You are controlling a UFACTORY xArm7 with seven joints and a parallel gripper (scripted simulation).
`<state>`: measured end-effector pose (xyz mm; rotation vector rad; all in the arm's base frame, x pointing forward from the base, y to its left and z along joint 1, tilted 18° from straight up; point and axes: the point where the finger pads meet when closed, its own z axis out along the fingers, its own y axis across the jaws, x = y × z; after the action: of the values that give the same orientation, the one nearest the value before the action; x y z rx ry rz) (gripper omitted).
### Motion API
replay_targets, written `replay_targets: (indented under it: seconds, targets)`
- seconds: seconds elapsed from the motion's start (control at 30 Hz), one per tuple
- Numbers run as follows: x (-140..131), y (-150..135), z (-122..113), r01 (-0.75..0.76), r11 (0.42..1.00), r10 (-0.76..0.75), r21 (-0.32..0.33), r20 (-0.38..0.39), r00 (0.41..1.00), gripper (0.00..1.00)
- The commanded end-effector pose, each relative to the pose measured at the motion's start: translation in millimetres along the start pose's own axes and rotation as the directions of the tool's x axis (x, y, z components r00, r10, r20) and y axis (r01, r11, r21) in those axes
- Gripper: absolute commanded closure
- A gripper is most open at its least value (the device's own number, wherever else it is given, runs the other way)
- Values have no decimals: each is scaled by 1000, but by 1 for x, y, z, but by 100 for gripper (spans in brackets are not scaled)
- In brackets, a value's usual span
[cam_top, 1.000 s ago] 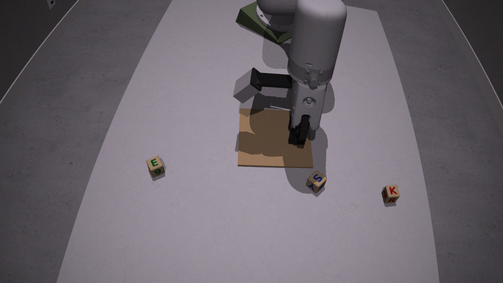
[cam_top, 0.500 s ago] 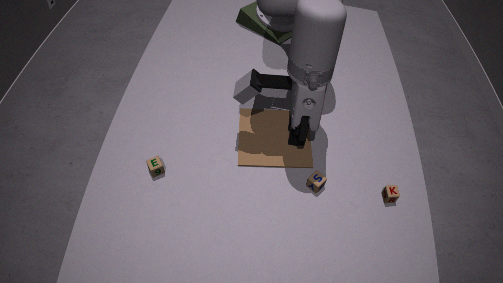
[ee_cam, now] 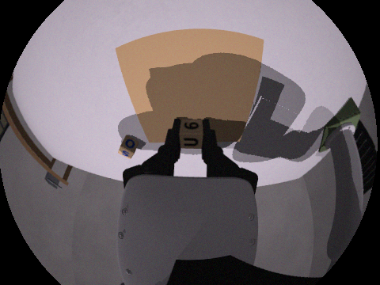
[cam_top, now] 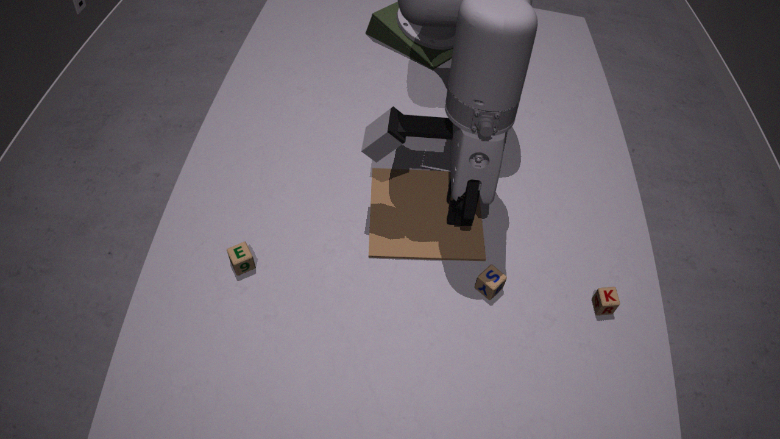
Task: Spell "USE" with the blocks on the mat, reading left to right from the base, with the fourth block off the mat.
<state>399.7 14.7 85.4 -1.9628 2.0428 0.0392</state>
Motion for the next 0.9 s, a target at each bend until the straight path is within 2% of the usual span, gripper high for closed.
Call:
replay_targets:
  seconds: [0.0, 0.53, 0.57, 0.63, 0.67, 0.83, 0.87]
  targets:
    - [0, -1, -1, 0, 1000, 0, 3, 0, 1000, 79]
    - [0, -1, -1, 0, 1000, 0, 3, 0, 1000, 79]
    - [0, -1, -1, 0, 1000, 0, 3, 0, 1000, 74]
    - [0, -1, -1, 0, 1000, 0, 3, 0, 1000, 74]
    - [0, -1, -1, 0, 1000, 0, 3, 0, 1000, 70]
    - [0, -1, -1, 0, 1000, 0, 3, 0, 1000, 66]
    - [0, -1, -1, 0, 1000, 0, 3, 0, 1000, 62]
